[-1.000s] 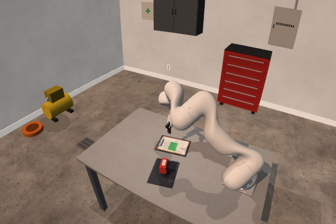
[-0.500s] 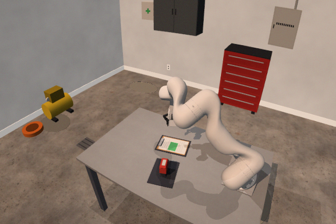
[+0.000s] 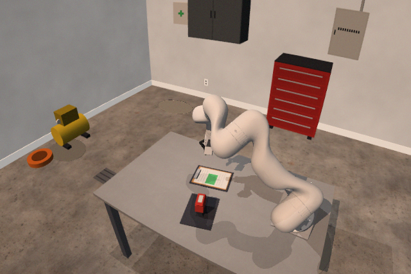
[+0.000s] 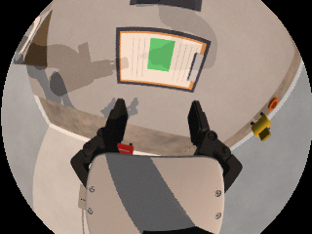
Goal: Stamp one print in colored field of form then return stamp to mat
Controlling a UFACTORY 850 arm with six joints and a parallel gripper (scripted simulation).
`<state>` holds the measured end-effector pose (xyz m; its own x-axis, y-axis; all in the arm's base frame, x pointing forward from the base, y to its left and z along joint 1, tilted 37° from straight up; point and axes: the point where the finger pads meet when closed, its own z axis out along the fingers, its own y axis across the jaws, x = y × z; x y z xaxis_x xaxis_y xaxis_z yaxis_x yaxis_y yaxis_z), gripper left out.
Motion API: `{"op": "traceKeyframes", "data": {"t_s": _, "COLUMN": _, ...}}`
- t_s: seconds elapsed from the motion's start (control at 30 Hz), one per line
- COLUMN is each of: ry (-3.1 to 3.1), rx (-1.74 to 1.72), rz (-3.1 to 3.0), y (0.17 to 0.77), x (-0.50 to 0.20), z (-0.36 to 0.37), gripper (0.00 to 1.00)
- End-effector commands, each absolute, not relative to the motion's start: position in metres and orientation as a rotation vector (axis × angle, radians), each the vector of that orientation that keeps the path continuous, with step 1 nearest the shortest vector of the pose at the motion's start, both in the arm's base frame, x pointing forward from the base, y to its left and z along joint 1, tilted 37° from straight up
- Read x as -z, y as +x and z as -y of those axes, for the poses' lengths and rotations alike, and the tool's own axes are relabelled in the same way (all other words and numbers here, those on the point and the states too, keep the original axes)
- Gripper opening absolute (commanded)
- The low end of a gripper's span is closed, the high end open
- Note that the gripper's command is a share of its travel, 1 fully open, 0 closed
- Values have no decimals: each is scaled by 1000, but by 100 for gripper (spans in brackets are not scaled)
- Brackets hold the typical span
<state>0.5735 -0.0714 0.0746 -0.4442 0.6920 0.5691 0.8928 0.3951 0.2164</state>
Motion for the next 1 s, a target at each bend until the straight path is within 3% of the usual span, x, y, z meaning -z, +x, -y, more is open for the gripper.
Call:
{"op": "traceKeyframes", "data": {"t_s": 0.0, "ry": -1367, "rx": 709, "rz": 2271, "y": 568, "x": -83, "z": 58, "gripper": 88}}
{"op": "traceKeyframes", "data": {"t_s": 0.2, "ry": -1367, "rx": 709, "rz": 2271, "y": 553, "x": -100, "z": 26, "gripper": 88}}
{"op": "traceKeyframes", "data": {"t_s": 0.67, "ry": -1367, "rx": 709, "rz": 2271, "y": 477, "x": -184, "z": -133, "gripper": 88}}
{"op": "traceKeyframes", "data": {"t_s": 0.97, "ry": -1367, "rx": 709, "rz": 2271, "y": 469, "x": -193, "z": -150, "gripper": 88}}
